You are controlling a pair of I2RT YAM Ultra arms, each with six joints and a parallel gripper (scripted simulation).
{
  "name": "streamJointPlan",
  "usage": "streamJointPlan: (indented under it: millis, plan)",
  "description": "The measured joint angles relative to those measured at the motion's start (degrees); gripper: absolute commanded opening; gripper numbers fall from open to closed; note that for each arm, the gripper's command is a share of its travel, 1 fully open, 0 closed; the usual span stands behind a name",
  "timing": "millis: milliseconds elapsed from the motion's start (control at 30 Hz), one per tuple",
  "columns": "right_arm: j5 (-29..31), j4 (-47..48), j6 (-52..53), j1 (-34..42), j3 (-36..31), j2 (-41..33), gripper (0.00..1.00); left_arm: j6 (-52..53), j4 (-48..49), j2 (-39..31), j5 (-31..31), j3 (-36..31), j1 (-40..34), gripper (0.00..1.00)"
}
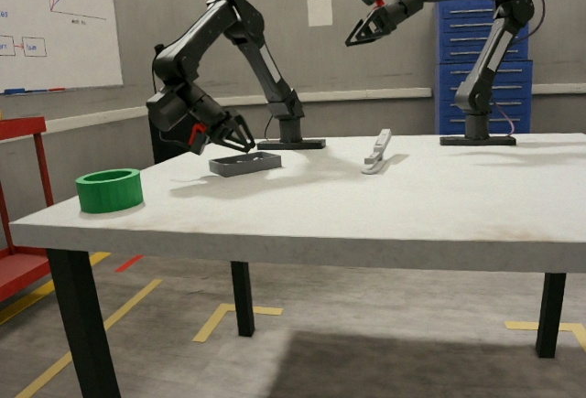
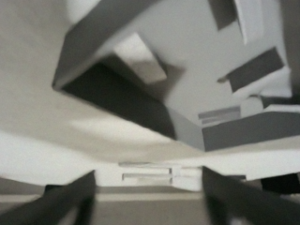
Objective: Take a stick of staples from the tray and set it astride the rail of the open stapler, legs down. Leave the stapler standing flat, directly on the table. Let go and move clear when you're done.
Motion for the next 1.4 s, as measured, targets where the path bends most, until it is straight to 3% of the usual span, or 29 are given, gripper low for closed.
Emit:
streamJointPlan:
  millis: [33,100,133,400,833,1400]
  plan:
    - [0.6,0.5,-0.1,0.0,0.0,0.0,0.55,0.0,0.0,0.0,0.0,0.0,0.0,1.0]
    - [1.8,1.4,-0.2,-0.1,0.0,0.0,0.32,0.0,0.0,0.0,0.0,0.0,0.0,1.0]
    - [2.8,2.1,-0.3,-0.1,0.0,-0.3,0.27,0.0,0.0,0.0,0.0,0.0,0.0,1.0]
    - [15.4,9.4,-3.1,0.7,-0.6,-8.0,0.27,0.0,0.0,0.0,0.0,0.0,0.0,1.0]
    - [34.9,19.2,-5.2,10.9,-9.5,-15.3,0.27,0.0,0.0,0.0,0.0,0.0,0.0,1.0]
    - [38.1,21.8,-5.4,13.0,-11.9,-16.2,0.27,0.0,0.0,0.0,0.0,0.0,0.0,1.0]
